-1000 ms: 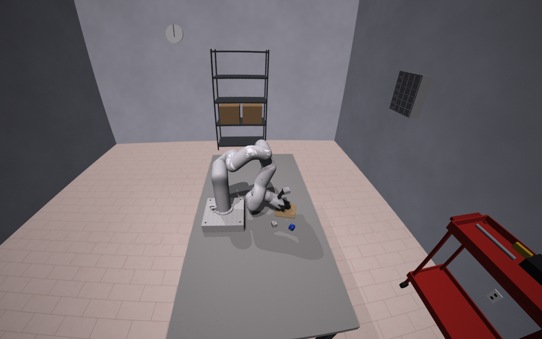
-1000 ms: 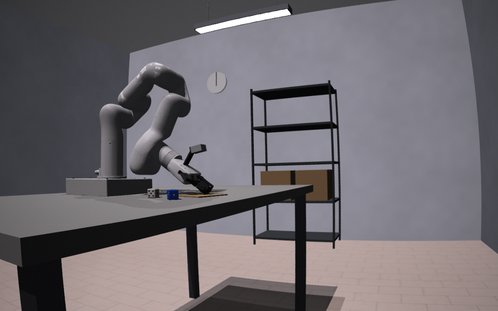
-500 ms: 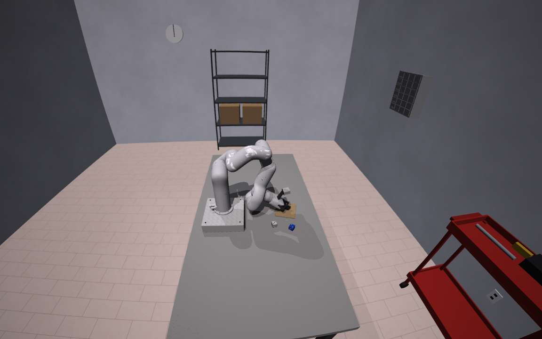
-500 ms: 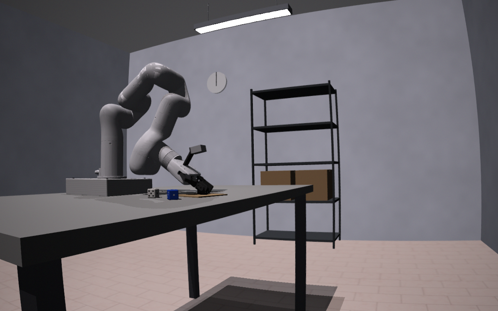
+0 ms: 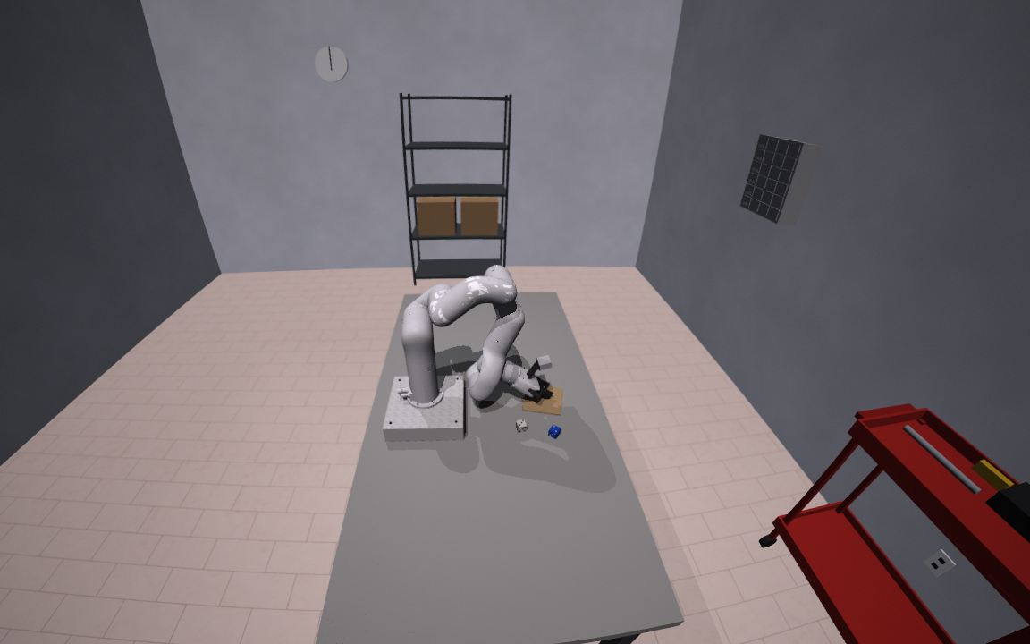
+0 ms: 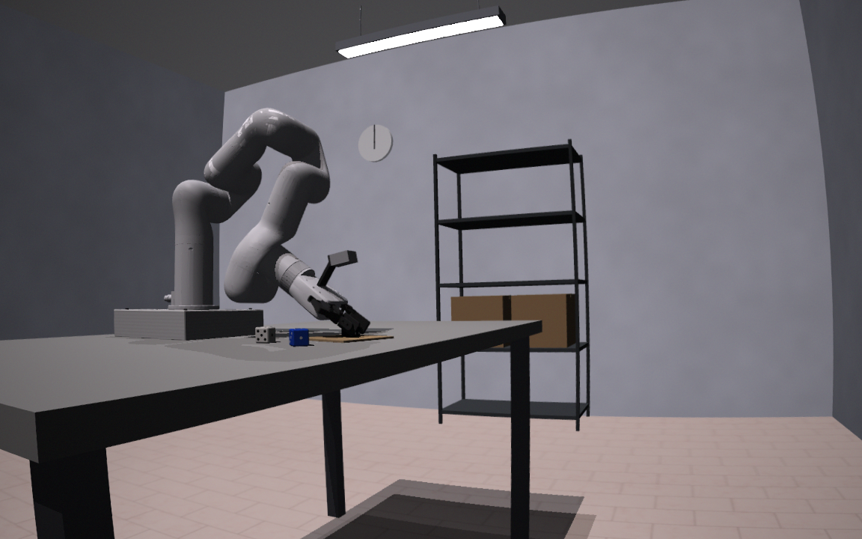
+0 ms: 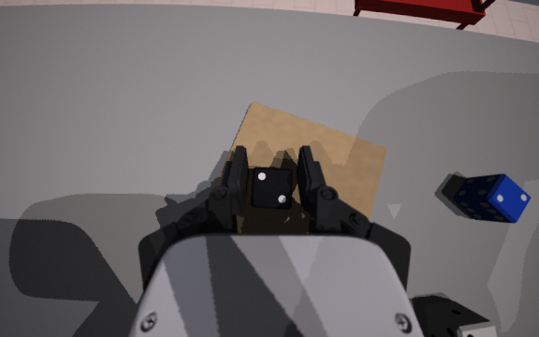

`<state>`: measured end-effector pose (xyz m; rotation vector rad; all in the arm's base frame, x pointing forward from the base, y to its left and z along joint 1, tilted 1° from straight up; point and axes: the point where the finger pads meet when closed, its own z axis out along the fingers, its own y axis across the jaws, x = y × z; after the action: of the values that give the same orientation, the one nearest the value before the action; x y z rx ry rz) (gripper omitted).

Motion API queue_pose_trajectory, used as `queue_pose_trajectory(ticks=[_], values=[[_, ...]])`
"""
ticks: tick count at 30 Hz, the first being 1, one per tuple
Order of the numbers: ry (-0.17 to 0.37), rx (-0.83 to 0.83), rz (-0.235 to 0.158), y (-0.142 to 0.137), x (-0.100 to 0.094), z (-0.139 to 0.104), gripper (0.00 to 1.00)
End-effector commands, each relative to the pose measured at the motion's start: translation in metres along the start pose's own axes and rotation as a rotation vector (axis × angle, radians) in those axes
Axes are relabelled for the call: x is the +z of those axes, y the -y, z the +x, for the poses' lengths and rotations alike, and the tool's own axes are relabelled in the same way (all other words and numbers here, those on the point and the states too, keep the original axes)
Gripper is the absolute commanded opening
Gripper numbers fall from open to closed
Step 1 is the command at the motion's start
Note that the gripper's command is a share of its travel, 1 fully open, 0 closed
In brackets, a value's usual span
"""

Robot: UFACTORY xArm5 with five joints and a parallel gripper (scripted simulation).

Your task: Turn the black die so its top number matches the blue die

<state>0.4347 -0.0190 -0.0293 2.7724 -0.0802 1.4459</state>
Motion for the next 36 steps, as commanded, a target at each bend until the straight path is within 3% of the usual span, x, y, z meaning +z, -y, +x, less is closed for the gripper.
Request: queue_pose_trajectory(ticks=[1, 36], values=[[-0.002, 0.000, 0.000, 0.0000, -0.0001, 0.0009, 0.47], [-0.002, 0.000, 0.000, 0.0001, -0.0051, 0.0008, 0.47]])
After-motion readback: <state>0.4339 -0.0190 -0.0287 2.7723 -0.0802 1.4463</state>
